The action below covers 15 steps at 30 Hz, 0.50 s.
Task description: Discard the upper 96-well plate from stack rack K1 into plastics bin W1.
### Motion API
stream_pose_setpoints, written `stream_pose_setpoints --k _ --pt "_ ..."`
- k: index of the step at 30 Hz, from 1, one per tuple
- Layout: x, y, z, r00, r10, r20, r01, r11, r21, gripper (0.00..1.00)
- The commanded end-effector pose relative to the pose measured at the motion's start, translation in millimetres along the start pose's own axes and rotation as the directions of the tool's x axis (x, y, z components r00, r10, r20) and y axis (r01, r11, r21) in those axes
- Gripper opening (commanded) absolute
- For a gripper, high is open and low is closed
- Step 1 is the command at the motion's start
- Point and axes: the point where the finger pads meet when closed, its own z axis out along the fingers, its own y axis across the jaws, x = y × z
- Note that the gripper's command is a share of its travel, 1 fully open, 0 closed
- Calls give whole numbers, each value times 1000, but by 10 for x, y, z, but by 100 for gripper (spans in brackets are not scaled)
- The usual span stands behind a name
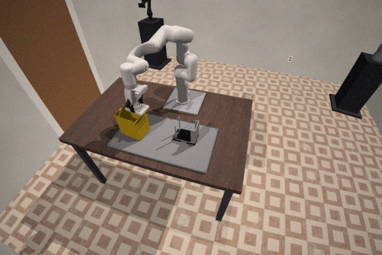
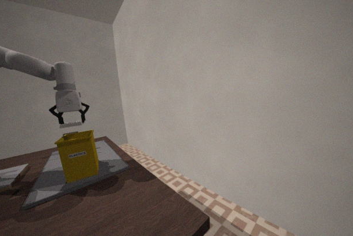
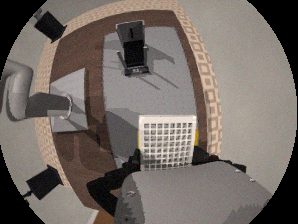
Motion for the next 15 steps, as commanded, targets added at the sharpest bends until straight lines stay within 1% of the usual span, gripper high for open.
stream_pose_setpoints --k 1,3,15 --pt "-134 48 -8 1000 0 1 0 1000 -3 0" --pt "-134 48 -8 1000 0 1 0 1000 -3 0" --pt "-520 153 14 1000 0 2 0 1000 -2 0"
